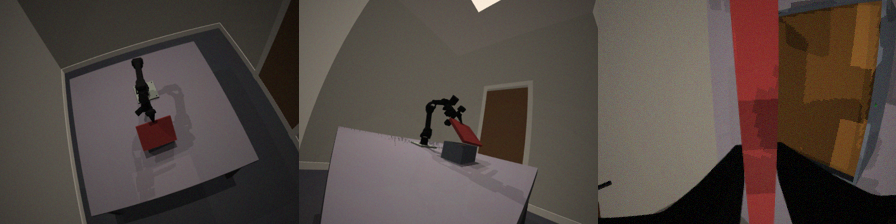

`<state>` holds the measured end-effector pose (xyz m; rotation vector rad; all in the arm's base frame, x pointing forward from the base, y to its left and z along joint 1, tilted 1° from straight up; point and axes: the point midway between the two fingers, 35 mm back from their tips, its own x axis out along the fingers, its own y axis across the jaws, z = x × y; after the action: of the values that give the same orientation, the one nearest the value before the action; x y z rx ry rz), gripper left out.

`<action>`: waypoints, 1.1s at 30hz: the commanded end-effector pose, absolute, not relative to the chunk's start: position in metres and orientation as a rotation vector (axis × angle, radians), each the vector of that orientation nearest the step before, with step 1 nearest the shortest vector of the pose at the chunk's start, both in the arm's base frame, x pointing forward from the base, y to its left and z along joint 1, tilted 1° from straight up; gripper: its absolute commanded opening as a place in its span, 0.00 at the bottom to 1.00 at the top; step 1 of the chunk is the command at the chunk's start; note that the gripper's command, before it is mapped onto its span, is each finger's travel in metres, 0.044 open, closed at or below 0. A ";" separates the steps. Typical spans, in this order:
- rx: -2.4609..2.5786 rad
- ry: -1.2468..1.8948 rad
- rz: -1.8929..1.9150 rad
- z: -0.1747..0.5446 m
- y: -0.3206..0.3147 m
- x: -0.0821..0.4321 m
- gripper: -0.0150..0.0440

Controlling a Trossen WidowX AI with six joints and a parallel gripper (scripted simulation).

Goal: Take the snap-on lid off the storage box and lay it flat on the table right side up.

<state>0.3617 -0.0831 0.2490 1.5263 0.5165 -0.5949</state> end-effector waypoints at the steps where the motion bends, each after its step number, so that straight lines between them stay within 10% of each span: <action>1: 1.528 0.502 -0.584 0.254 -0.083 0.363 0.25; 33: 1.535 0.505 -0.582 0.248 -0.018 0.360 0.25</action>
<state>0.3604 -0.0228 0.2433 1.5278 0.5210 -0.5923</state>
